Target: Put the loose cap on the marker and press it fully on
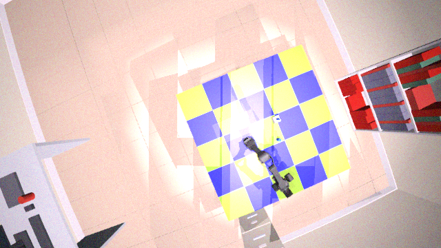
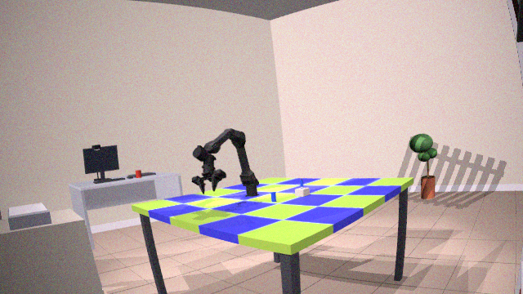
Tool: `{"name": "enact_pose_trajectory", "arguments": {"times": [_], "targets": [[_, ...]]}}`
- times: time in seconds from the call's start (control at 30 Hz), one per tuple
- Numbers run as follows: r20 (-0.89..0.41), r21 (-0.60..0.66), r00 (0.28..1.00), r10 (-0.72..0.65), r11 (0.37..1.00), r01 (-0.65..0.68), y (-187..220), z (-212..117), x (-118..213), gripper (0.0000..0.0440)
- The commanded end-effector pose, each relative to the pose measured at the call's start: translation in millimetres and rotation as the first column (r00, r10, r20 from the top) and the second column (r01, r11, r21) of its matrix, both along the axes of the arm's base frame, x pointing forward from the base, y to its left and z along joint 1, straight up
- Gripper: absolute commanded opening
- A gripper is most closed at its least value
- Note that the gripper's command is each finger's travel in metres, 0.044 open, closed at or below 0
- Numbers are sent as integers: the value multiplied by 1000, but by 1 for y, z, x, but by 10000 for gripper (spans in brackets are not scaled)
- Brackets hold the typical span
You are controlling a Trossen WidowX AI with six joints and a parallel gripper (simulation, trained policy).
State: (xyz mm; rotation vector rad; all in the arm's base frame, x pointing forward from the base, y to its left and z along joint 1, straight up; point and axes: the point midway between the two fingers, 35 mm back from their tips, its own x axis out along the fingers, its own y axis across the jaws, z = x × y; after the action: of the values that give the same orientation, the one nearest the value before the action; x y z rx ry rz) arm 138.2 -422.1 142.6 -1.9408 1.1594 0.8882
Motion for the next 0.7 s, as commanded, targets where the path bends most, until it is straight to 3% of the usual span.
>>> {"name": "enact_pose_trajectory", "arguments": {"times": [0.0, 0.67], "targets": [[-8, 2, 1000, 13, 1000, -13, 3, 4, 9, 310], [-72, 48, 990, 123, 992, -119, 29, 5, 55, 312]]}}
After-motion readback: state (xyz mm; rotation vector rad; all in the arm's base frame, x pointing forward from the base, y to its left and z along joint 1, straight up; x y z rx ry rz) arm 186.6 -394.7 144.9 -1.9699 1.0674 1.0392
